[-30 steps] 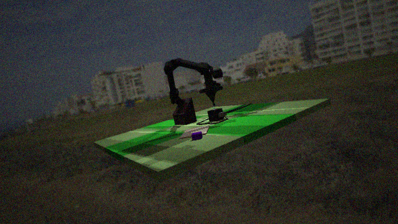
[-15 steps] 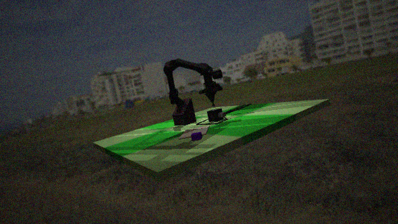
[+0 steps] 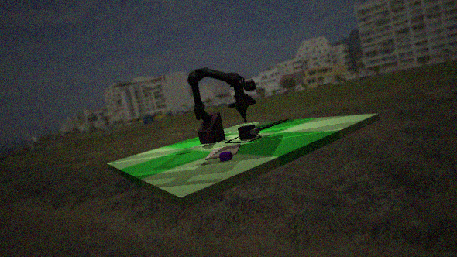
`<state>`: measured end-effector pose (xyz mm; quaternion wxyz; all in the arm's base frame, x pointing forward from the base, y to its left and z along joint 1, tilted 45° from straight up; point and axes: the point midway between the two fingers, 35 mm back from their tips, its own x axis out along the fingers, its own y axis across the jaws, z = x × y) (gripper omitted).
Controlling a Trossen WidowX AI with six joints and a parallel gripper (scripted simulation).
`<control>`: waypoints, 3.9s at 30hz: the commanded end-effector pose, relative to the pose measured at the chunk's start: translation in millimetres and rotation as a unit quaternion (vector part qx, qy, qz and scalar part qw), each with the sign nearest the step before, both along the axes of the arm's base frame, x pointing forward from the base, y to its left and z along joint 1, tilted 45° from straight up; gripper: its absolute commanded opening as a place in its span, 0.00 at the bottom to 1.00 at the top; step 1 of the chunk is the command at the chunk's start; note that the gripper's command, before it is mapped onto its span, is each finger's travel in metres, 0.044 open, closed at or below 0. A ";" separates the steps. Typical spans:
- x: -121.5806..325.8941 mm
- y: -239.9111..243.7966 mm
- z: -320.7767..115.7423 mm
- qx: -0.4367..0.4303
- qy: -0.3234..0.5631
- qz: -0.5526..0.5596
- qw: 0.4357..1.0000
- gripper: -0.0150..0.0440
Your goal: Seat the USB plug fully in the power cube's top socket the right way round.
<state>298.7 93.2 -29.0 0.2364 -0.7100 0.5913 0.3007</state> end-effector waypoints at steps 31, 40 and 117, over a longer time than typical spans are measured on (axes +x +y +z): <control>1.2 -4.4 -2.8 -0.009 0.007 0.009 1.000 0.25; 1.5 -5.5 -3.2 -0.011 0.008 0.011 1.000 0.25; 3.0 -12.5 -9.1 -0.015 0.011 0.014 1.000 0.25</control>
